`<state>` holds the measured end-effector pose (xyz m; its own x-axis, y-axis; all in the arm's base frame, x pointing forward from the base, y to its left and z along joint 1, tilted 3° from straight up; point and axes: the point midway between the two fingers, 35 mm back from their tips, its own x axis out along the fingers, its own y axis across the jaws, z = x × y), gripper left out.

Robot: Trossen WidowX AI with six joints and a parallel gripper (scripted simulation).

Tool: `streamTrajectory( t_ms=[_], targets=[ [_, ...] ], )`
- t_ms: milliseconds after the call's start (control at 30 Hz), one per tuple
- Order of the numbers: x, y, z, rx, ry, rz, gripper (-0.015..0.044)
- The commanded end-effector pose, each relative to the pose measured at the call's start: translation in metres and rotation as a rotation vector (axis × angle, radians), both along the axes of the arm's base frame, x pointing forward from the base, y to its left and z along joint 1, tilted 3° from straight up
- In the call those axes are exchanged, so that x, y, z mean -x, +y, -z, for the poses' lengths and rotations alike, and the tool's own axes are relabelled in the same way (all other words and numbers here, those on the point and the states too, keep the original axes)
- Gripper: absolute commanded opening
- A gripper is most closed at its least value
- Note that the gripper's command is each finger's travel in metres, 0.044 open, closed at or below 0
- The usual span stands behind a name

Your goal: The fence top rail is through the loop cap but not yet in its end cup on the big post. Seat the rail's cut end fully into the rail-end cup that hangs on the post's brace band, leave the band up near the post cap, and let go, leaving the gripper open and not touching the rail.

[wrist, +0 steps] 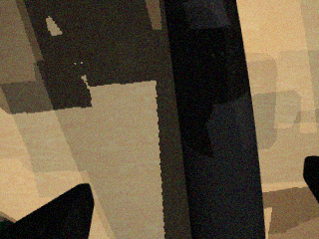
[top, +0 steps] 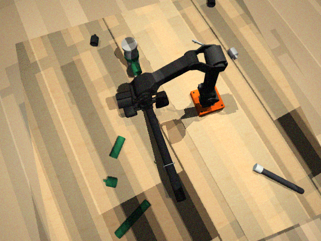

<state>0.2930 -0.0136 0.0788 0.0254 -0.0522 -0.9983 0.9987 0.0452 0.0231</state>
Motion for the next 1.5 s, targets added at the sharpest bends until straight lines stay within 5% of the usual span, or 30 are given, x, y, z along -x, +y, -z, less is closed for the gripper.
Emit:
streamTrajectory(
  t_ms=[0,800,1033,1467],
  targets=[
    [0.002,0.001,0.01,-0.006,0.012,-0.003,0.044],
    [0.003,-0.001,0.044,-0.005,0.011,-0.002,0.044],
    [0.003,-0.001,0.044,-0.005,0.011,-0.002,0.0256],
    [0.003,-0.001,0.044,-0.005,0.011,-0.002,0.017]
  ],
)
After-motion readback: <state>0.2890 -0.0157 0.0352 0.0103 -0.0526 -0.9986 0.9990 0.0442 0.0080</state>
